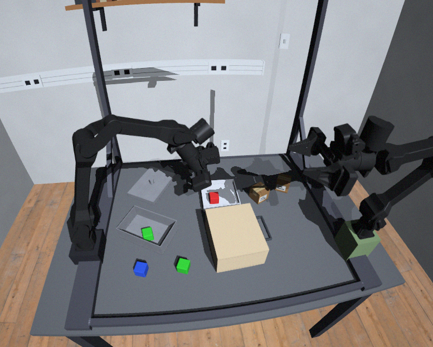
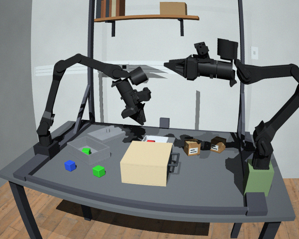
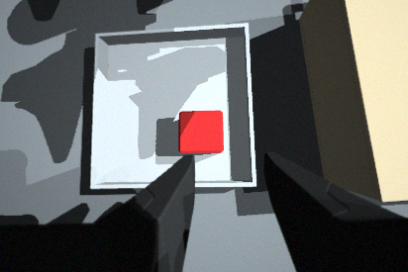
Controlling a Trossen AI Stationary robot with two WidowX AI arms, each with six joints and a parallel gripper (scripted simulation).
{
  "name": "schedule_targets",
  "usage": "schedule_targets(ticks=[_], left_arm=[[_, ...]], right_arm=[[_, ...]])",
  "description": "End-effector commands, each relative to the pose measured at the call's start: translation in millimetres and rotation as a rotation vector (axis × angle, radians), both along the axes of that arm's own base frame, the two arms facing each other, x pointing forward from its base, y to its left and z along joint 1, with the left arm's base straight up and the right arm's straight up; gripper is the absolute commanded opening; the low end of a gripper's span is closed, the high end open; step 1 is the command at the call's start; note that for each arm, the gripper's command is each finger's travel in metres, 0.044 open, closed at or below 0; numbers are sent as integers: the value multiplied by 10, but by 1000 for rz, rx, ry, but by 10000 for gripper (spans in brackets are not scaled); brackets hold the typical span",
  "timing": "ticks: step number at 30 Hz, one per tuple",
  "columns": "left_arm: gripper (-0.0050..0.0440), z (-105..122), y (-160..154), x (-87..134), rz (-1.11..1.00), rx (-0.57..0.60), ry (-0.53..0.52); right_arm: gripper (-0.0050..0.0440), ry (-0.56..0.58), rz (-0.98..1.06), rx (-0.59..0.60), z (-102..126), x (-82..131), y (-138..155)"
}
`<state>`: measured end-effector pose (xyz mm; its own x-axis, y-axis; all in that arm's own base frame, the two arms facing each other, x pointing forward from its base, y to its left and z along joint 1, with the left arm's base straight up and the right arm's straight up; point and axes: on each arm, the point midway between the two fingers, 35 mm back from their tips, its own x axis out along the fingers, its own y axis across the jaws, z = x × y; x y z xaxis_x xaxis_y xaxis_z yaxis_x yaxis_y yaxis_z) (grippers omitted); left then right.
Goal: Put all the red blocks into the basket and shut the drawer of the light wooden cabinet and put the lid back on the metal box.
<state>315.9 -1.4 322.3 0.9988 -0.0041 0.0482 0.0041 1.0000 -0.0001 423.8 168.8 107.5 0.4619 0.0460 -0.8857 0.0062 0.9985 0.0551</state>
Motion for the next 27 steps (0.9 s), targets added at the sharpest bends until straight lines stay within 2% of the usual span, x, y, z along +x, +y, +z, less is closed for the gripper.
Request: schedule_targets(ticks=[1, 7, 13, 22, 23, 24, 26, 27], left_arm=[[400, 89, 21, -25, 7, -2, -25], [400, 100, 22, -28, 6, -2, -28], [400, 106, 20, -30, 5, -2, -30], [400, 122, 18, -36, 4, -2, -34], [400, 184, 39, -46, 9, -1, -49], [400, 82, 19, -22, 3, -1, -24], [400, 151, 32, -42, 9, -2, -41], [400, 151, 32, -42, 9, -2, -41]], right_arm=[[150, -163, 0, 64, 496, 32, -225], [150, -328, 8, 103, 875, 7, -480], [150, -376, 9, 109, 983, -16, -551], [150, -361, -8, 97, 951, -32, -557], [150, -338, 3, 122, 908, 7, -416], [150, -318, -2, 135, 873, -13, -356], [150, -265, -12, 169, 775, -71, -186], [150, -265, -12, 169, 775, -71, -186]])
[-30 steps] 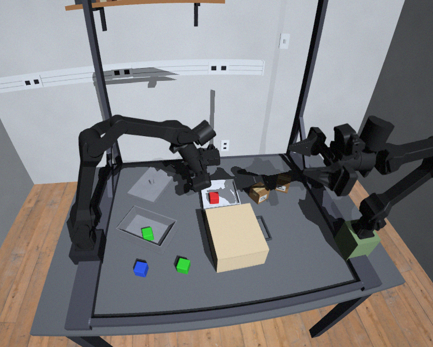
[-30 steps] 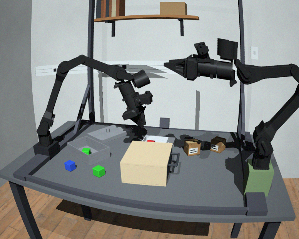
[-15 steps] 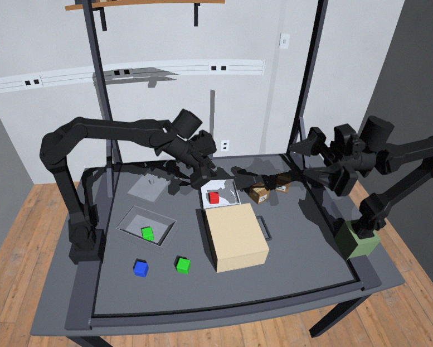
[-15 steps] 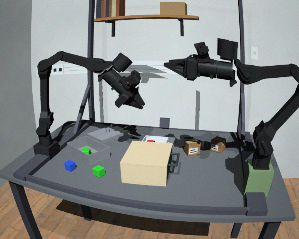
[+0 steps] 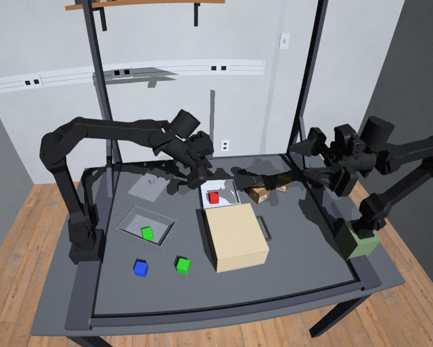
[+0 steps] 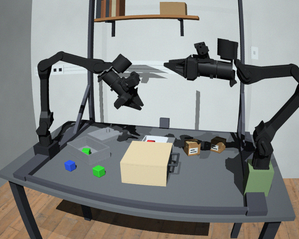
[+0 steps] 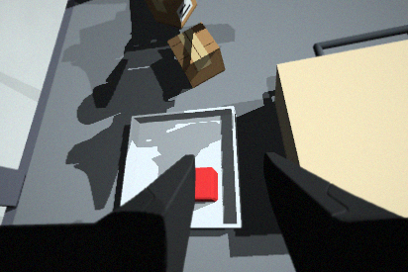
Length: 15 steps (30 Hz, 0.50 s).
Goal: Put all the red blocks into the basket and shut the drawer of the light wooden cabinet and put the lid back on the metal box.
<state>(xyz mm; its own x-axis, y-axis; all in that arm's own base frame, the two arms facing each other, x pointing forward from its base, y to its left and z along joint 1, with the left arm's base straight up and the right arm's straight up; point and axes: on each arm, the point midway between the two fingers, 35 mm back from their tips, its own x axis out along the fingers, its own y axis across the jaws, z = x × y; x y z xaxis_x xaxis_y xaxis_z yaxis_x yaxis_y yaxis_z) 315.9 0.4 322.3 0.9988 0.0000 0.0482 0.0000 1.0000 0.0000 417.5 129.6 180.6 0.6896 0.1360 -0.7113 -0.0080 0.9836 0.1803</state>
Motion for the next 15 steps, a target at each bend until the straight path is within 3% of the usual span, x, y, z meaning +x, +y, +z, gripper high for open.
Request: schedule_targets(ticks=[1, 7, 15], left_arm=[[400, 151, 14, -42, 5, -2, -41], [400, 151, 8, -42, 3, -2, -41], [400, 151, 8, -42, 3, -2, -41]], right_arm=[[150, 15, 14, 42, 44, -8, 206], [150, 218, -36, 138, -288, -315, 748], [150, 473, -136, 177, -687, -861, 1356]])
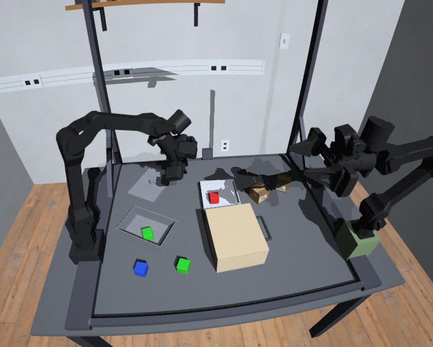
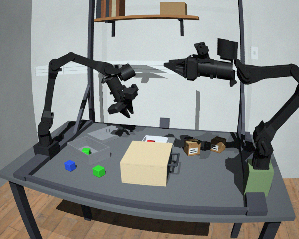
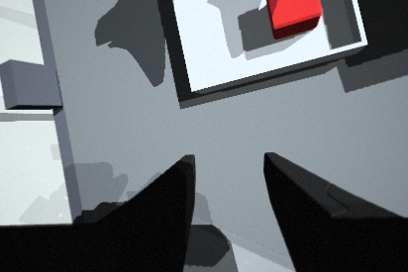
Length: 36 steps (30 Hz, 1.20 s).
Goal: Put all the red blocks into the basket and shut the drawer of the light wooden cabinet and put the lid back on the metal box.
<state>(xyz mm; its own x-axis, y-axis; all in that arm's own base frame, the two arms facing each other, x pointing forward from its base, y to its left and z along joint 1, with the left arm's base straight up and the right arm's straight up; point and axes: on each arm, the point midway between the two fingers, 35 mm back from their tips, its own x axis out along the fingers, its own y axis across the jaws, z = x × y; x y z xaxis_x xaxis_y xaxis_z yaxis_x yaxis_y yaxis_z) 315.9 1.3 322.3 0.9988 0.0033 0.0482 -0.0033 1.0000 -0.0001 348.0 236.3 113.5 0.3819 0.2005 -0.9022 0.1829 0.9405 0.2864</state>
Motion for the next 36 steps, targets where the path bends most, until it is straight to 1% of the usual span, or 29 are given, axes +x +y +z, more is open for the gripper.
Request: schedule_targets(ticks=[1, 3, 8, 13, 14, 16, 20, 22, 25, 28, 29, 36], left_arm=[[400, 151, -1, -41, 0, -2, -41], [400, 151, -1, -41, 0, -2, -41], [400, 151, -1, -41, 0, -2, -41], [400, 151, -1, -41, 0, -2, -41], [400, 151, -1, -41, 0, -2, -41], [400, 151, -1, -41, 0, -2, -41], [400, 151, -1, -41, 0, -2, -41], [400, 151, -1, -41, 0, -2, -41], [400, 151, -1, -41, 0, -2, -41], [400, 151, -1, -41, 0, -2, -41], [400, 151, -1, -41, 0, -2, -41], [400, 151, -1, -41, 0, -2, -41]], right_arm=[[150, 110, -50, 27, -62, -245, 358], [150, 110, -50, 27, -62, -245, 358], [150, 256, -133, -12, -287, -678, 637], [150, 384, -226, -89, -496, -1172, 857], [150, 401, -247, -105, -525, -1253, 879], [150, 418, -272, -124, -550, -1337, 894], [150, 422, -280, -129, -554, -1358, 896], [150, 404, -275, -118, -518, -1280, 860], [150, 410, -254, -115, -550, -1272, 878], [150, 419, -255, -135, -605, -1314, 828], [150, 405, -246, -121, -531, -1329, 839], [150, 399, -249, -120, -514, -1334, 834]])
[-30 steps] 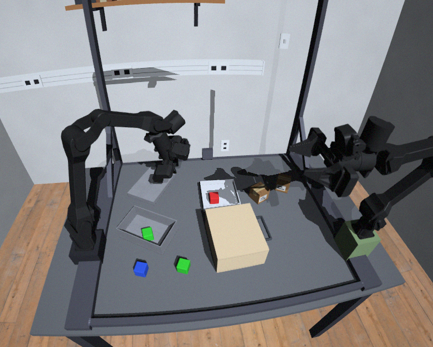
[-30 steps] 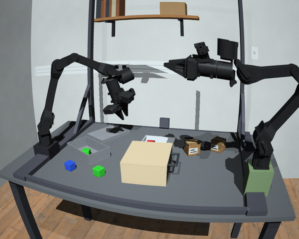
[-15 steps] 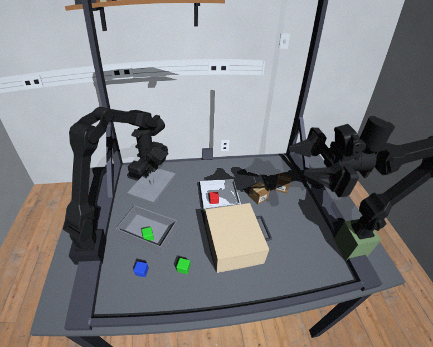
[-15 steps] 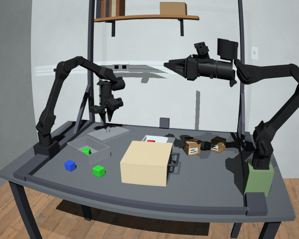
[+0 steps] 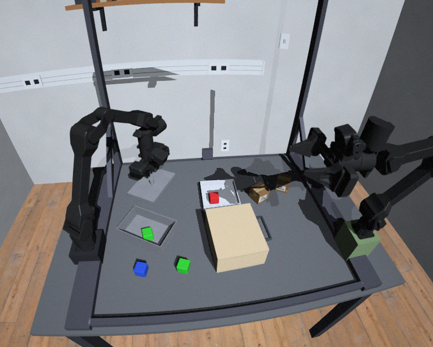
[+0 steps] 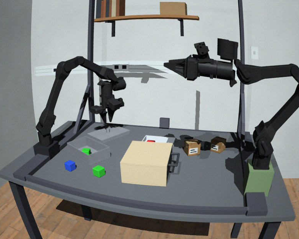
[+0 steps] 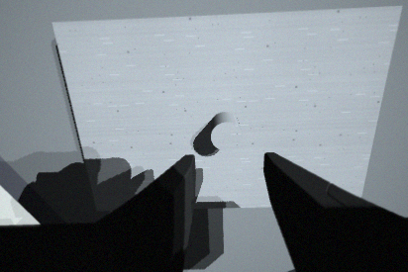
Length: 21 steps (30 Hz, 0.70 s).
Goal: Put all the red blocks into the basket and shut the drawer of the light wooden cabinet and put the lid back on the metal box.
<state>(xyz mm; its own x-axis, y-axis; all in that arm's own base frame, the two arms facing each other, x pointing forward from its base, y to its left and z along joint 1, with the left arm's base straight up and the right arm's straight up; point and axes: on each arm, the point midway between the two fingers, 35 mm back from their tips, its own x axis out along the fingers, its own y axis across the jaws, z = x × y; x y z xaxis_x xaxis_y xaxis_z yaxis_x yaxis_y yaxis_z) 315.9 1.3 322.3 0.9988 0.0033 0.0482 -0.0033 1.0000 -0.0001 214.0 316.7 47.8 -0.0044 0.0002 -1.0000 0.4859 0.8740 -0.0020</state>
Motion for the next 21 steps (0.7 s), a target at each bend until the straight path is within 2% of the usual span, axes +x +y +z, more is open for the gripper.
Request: schedule_targets(ticks=[1, 9, 11, 12, 13, 18, 21], left_arm=[[400, 151, -1, -41, 0, -2, -41], [400, 151, -1, -41, 0, -2, -41], [400, 151, -1, -41, 0, -2, -41], [400, 151, -1, -41, 0, -2, -41], [400, 151, -1, -41, 0, -2, -41], [400, 151, -1, -41, 0, -2, -41], [400, 151, -1, -41, 0, -2, -41]], right_arm=[[150, -29, 6, 32, 143, 5, 30], [150, -33, -7, 27, 144, 3, -7], [150, -42, -3, 46, 190, 36, 60], [150, -30, -3, 29, 146, 7, 11], [150, -16, -3, 9, -8, -2, 2], [150, -18, -2, 12, -9, 6, 13], [150, -15, -3, 7, -114, -1, 2]])
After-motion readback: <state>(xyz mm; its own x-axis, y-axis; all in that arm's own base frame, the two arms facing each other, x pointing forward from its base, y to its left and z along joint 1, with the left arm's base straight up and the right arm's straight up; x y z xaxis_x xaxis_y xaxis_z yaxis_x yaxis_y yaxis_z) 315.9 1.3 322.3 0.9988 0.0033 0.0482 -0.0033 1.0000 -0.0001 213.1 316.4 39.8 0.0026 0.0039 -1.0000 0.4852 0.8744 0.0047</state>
